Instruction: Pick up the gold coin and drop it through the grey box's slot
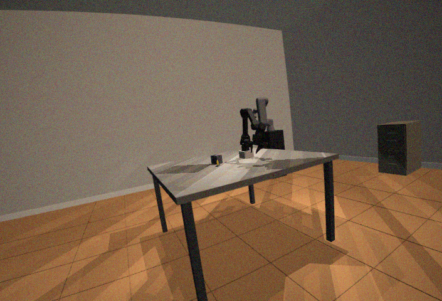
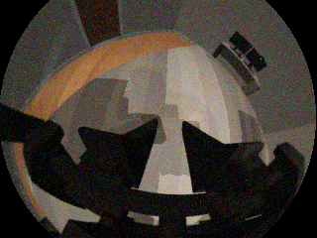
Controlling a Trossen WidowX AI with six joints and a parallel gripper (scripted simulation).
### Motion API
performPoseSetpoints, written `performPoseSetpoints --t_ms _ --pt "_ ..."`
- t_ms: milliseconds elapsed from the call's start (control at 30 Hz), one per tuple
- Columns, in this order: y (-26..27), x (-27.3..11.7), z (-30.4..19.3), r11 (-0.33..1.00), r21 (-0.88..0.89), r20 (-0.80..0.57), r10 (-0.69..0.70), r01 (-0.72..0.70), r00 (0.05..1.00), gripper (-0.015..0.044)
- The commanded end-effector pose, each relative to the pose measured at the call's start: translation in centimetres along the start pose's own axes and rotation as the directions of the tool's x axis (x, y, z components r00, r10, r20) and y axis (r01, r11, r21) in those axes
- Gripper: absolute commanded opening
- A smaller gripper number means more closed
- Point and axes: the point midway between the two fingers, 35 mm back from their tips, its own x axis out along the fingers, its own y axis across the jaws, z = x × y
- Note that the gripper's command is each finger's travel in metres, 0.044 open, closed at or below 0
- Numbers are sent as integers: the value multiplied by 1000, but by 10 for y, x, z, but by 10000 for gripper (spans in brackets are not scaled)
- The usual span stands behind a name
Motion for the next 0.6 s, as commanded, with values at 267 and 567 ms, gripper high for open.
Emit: performPoseSetpoints --t_ms 267,567 --pt "-168 47 1 995 -85 -358 -83 56 930 161" --pt "-294 29 -35 994 -48 -602 49 -97 797 161"
